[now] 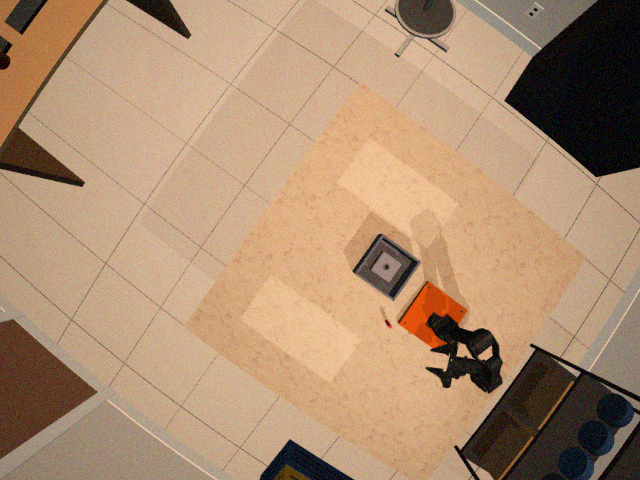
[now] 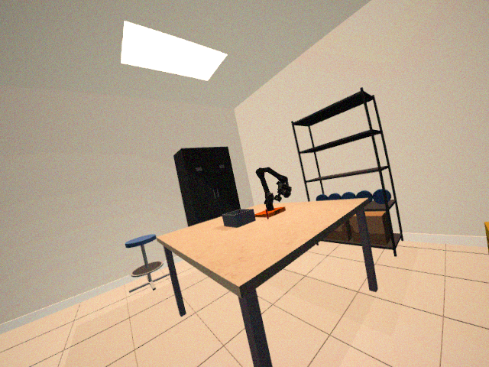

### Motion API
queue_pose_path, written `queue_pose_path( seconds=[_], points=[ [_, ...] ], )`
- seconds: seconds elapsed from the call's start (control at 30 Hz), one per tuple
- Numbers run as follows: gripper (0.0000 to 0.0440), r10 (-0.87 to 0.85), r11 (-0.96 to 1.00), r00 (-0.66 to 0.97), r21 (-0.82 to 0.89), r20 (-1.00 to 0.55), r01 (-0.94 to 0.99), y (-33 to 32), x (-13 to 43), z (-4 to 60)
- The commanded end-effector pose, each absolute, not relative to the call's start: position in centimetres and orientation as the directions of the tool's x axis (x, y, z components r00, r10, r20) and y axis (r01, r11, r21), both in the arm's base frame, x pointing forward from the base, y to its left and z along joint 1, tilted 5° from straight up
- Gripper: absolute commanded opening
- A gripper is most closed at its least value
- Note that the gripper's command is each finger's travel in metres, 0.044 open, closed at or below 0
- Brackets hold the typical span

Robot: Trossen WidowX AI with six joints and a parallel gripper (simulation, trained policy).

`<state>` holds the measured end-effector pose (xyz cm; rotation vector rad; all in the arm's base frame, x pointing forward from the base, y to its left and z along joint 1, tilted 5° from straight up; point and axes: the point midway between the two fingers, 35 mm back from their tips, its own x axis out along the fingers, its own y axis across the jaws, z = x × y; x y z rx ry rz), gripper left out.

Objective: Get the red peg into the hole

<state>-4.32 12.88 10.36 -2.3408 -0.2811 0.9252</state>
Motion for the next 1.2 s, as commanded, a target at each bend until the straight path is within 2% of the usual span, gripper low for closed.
queue_pose_path(
  seconds=[0.0, 0.07, 0.57, 0.87, 1.17],
  points=[
    [0.0422, 0.391, -0.789, 0.726, -0.612, -0.566, -0.052, 13.1, -4.5, 10.3],
    [0.044, 0.376, -0.77, 0.712, -0.628, -0.593, -0.115, 13.4, -4.8, 10.2],
    [0.044, 0.301, -0.507, 0.604, -0.661, -0.737, -0.554, 16.2, -5.8, 10.4],
    [0.044, 0.276, -0.273, 0.537, -0.6, -0.797, -0.752, 18.1, -5.6, 11.0],
    [0.044, 0.256, -0.004, 0.478, -0.495, -0.84, -0.869, 20.0, -4.6, 11.7]
  ],
)
